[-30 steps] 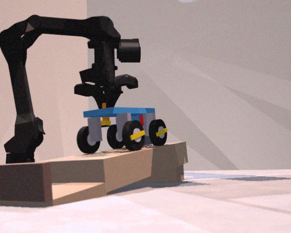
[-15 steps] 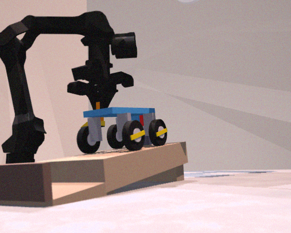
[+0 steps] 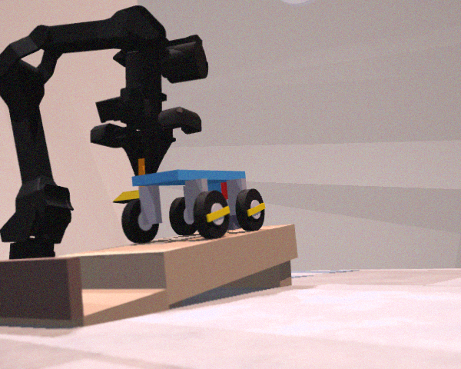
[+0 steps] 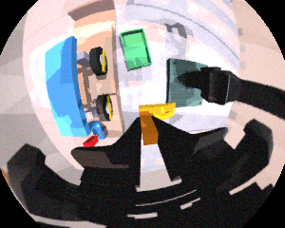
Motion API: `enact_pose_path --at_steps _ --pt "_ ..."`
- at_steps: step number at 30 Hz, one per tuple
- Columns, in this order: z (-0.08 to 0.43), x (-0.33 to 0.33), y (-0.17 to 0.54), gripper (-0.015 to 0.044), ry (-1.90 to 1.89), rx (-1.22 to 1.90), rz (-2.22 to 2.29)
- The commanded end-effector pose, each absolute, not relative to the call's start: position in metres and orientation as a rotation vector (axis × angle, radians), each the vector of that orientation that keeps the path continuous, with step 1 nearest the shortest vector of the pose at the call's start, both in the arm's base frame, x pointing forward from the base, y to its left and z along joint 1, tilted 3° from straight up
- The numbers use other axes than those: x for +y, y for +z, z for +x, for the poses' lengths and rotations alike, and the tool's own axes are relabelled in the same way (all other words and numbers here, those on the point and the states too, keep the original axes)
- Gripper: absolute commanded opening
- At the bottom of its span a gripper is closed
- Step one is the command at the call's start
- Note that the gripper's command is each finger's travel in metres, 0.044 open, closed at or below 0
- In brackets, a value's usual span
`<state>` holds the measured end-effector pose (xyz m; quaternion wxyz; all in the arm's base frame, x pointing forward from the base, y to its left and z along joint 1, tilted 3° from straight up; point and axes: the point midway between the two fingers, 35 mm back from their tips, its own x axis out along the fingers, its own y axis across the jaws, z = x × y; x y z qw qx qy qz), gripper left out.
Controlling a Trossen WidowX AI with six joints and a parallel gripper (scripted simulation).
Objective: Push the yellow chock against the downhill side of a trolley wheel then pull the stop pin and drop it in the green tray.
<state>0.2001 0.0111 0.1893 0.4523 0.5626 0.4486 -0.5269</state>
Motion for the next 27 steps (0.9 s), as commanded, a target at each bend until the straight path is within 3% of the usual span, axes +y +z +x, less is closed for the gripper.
enact_pose_path --at_steps 1,27 --pt "0.201 0.0 0.188 0.0 -1.295 1.11 1.391" --pt "0.203 -0.087 0.181 0.0 -1.298 1.104 1.385"
